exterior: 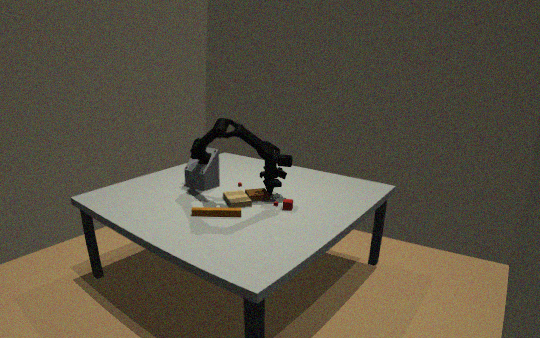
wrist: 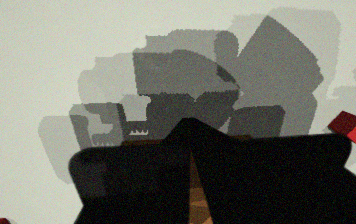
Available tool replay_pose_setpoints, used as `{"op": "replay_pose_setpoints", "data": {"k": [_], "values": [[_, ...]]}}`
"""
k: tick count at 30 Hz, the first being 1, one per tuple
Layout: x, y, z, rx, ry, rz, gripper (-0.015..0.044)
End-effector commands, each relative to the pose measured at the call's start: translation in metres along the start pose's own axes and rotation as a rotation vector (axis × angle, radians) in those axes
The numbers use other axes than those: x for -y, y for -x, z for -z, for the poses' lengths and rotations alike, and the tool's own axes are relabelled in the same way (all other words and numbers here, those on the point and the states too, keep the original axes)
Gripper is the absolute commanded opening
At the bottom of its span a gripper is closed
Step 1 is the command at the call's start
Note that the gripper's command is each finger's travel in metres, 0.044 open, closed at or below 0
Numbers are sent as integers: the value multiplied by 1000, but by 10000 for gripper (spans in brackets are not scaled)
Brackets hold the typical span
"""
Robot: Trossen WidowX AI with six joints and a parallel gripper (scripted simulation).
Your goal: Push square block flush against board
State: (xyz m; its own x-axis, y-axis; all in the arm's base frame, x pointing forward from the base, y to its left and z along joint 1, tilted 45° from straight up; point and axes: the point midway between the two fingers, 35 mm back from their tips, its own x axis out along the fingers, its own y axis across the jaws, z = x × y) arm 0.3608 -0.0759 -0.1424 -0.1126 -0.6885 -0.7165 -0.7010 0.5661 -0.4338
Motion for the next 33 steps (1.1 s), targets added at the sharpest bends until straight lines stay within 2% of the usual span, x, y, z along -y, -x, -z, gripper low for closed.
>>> {"op": "replay_pose_setpoints", "data": {"k": [1, 17, 33], "values": [[1, 1, 7, -2, 3, 4, 0], [2, 1, 24, -3, 4, 4, 0], [3, 1, 2, -2, 3, 4, 0]]}}
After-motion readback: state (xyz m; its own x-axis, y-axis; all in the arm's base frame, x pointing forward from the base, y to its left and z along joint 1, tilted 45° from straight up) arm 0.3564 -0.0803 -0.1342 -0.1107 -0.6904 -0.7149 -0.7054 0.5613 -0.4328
